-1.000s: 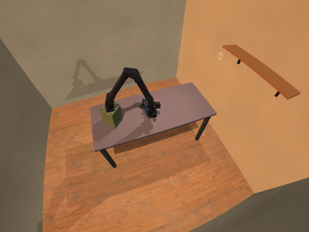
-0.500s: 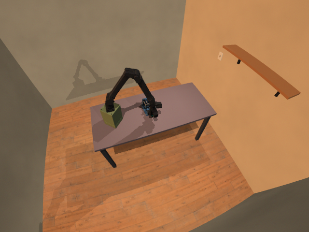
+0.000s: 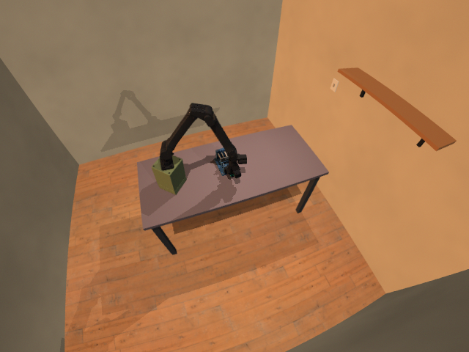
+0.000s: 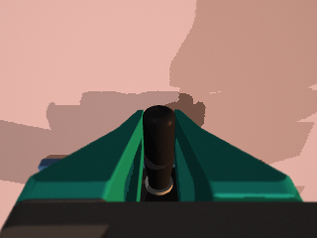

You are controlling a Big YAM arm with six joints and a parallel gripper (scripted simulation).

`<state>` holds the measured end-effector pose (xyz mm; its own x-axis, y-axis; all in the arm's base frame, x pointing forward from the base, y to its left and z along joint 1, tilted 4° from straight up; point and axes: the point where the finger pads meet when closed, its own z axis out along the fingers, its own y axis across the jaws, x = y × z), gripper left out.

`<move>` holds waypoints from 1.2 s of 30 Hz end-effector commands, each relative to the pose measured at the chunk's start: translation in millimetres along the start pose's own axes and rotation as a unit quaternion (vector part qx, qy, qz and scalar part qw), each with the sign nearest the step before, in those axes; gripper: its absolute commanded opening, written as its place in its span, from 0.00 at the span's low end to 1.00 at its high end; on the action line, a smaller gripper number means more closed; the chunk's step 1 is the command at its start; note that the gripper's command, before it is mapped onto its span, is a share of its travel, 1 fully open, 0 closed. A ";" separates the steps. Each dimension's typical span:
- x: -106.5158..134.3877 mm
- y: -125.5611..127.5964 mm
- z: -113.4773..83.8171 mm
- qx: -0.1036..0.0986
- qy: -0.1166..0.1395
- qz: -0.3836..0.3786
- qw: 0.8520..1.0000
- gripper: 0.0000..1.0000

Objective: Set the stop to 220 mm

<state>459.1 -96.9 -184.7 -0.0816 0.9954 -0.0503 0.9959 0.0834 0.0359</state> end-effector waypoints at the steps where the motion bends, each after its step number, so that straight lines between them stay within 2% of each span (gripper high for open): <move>1: -0.1 30.5 0.5 -0.020 -0.005 0.001 1.000 0.06; 10: 0.5 31.1 -0.9 -0.016 -0.004 0.001 1.000 0.06; 23: -0.2 43.8 -6.6 -0.024 -0.006 0.001 1.000 0.06; 27: 0.5 43.7 -7.5 -0.018 -0.004 0.001 1.000 0.06; 36: -0.5 58.3 -13.1 -0.028 -0.006 0.001 1.000 0.06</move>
<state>472.6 -95.6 -180.8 -0.0800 0.9957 -0.0468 0.9967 0.0807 0.0123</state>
